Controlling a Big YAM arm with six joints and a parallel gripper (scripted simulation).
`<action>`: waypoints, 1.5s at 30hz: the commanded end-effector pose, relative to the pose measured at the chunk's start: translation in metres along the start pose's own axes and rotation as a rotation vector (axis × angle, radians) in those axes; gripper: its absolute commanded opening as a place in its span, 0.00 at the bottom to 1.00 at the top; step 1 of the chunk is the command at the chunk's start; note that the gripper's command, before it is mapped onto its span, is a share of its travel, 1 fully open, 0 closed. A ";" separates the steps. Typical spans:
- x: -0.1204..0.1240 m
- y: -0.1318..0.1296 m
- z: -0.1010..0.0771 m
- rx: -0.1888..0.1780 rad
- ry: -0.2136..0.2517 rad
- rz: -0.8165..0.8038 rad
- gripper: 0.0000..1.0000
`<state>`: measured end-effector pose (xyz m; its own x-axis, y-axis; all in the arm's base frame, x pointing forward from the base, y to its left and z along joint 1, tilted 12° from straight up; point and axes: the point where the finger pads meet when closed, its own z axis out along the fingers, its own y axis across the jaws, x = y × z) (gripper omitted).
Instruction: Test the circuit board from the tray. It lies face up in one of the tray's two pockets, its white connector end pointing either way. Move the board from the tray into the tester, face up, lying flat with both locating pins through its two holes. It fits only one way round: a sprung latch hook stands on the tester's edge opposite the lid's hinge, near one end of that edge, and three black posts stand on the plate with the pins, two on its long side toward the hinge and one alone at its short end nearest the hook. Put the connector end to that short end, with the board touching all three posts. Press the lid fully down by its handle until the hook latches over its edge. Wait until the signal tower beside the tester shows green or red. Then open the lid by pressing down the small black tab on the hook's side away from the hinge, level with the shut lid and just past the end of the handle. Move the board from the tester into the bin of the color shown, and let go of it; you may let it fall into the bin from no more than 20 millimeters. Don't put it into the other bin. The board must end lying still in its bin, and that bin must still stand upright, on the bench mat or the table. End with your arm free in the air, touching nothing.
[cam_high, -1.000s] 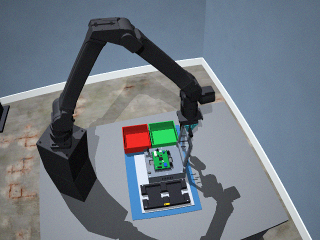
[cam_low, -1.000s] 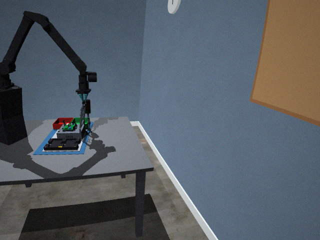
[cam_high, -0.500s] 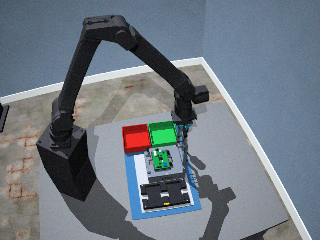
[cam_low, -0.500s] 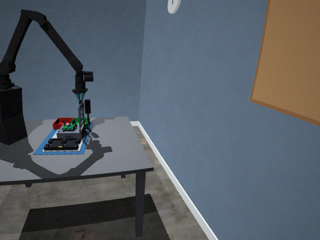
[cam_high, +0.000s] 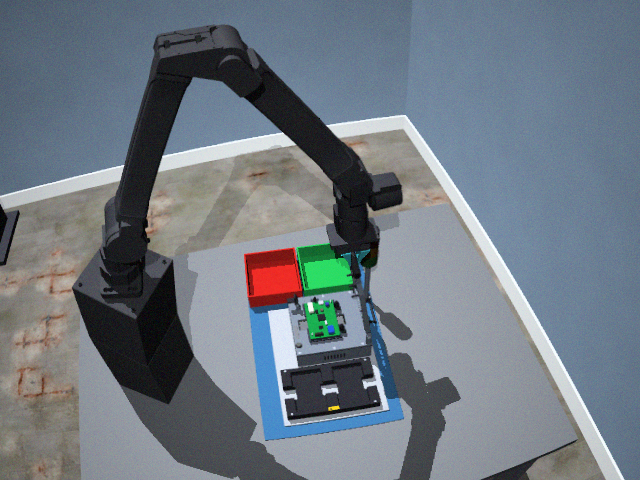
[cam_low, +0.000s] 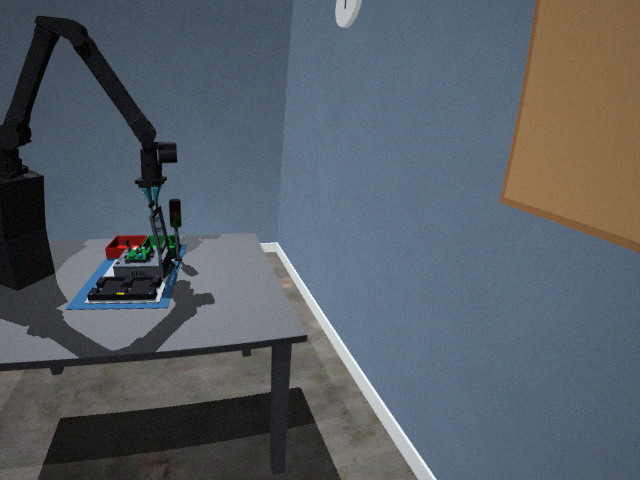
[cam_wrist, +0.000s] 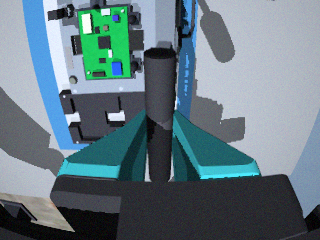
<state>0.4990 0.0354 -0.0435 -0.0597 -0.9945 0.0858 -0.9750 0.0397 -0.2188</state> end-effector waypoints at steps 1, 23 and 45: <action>-0.006 0.018 -0.008 -0.008 -0.006 -0.003 0.00; -0.005 0.100 0.045 -0.038 -0.002 -0.006 0.00; 0.004 0.142 0.107 -0.032 0.004 0.006 0.00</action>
<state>0.3846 0.0311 -0.1627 -0.0560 -0.9946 0.0869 -0.9797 0.0379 -0.1967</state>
